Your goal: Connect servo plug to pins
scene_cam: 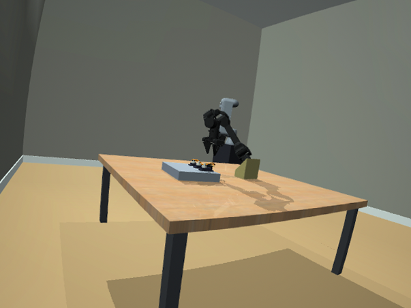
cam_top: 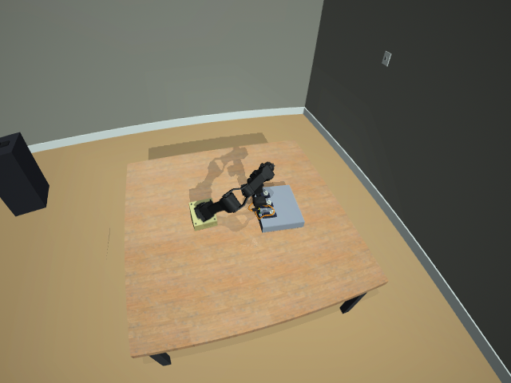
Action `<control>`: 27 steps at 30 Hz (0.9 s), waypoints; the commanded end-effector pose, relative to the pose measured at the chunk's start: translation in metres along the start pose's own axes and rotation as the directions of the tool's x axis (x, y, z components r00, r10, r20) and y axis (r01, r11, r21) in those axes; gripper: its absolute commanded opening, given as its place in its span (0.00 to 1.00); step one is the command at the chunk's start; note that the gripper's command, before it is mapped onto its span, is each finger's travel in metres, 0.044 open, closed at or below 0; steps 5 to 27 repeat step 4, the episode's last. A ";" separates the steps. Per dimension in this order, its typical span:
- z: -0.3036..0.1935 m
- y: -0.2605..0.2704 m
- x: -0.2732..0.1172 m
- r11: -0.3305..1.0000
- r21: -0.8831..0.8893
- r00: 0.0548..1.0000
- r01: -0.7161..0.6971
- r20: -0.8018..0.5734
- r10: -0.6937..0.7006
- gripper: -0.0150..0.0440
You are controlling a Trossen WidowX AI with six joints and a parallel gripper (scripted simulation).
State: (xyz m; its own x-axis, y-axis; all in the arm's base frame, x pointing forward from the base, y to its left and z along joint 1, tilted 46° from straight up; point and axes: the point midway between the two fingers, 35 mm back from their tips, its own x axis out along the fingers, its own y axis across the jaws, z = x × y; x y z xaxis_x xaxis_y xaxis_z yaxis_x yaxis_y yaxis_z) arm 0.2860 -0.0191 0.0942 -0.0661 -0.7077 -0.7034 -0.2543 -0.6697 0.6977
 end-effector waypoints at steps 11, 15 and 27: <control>0.001 -0.001 0.000 1.000 0.003 1.000 0.002 0.004 -0.002 1.00; 0.001 -0.001 0.000 1.000 0.003 1.000 0.002 0.004 -0.002 1.00; 0.001 -0.001 0.000 1.000 0.003 1.000 0.002 0.004 -0.002 1.00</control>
